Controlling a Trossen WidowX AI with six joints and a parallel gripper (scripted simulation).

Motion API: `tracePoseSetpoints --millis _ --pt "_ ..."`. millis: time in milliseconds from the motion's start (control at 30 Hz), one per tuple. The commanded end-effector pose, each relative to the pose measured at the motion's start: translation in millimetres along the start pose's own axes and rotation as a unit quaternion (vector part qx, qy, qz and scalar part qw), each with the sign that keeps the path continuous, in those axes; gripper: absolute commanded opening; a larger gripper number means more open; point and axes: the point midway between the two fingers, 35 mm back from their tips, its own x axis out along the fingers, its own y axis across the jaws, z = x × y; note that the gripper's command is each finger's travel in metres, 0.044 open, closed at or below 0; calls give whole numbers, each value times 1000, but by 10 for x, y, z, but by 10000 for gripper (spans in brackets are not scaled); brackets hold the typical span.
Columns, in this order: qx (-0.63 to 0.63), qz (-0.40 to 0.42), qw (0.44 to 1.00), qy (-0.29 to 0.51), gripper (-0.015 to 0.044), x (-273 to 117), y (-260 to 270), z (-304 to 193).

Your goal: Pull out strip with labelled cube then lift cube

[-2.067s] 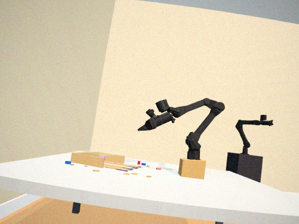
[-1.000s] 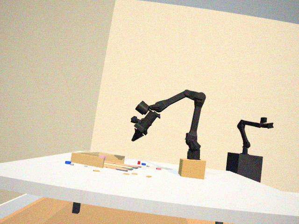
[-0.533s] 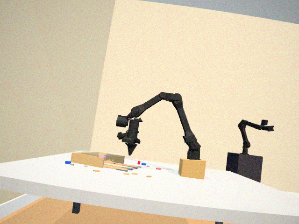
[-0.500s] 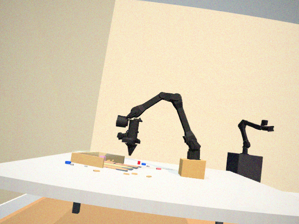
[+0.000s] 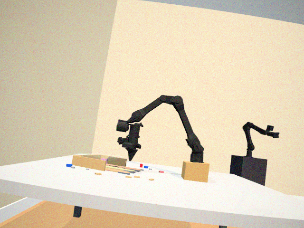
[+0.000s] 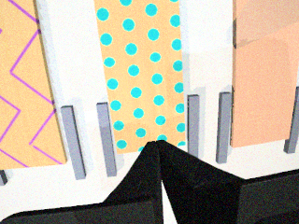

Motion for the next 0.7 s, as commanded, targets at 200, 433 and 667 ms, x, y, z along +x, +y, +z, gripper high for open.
tracePoseSetpoints --millis 200,433,667 --pt "2 0 1000 4 0 185 -2 -15" --pt "2 0 1000 4 0 300 -4 -17" --pt "2 0 1000 4 0 414 -8 -20"
